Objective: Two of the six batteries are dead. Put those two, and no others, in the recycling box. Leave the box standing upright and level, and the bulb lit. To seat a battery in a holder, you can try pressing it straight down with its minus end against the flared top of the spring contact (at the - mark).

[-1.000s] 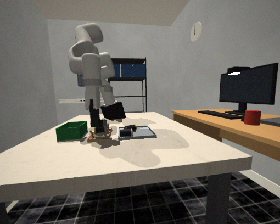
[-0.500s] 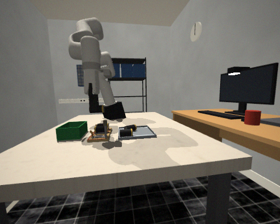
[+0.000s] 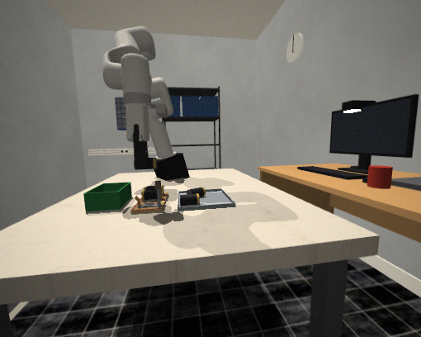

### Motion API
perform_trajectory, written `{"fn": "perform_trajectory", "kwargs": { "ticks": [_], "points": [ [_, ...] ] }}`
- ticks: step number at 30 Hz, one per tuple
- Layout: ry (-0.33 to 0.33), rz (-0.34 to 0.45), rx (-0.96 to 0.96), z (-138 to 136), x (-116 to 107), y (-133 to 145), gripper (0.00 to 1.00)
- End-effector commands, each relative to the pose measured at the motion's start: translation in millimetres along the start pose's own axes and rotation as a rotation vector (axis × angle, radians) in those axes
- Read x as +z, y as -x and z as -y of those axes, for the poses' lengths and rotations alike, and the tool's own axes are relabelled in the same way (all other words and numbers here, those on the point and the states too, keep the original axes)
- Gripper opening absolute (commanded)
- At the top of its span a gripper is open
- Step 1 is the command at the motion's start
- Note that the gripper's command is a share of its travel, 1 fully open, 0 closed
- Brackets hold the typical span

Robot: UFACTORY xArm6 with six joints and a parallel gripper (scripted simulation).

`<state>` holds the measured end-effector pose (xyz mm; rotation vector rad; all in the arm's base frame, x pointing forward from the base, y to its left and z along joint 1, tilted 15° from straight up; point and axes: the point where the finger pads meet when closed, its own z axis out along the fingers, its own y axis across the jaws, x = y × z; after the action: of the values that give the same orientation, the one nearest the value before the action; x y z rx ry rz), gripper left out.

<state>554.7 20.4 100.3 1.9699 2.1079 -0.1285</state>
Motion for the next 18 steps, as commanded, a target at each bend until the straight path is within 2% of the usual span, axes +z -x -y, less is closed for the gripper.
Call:
{"fn": "perform_trajectory", "kwargs": {
  "ticks": [1,5,7,13,18],
  "points": [
    [0.005,0.0,0.001,0.3,-2.1,5.1,0.28],
    [0.005,0.0,0.001,16.0,-2.0,44.4,0.28],
    [0.005,0.0,0.001,16.0,-2.0,44.4,0.28],
    [0.005,0.0,0.001,46.4,-1.8,120.4,0.28],
    [0.005,0.0,0.001,53.0,-1.8,136.7,0.28]
  ]
}}
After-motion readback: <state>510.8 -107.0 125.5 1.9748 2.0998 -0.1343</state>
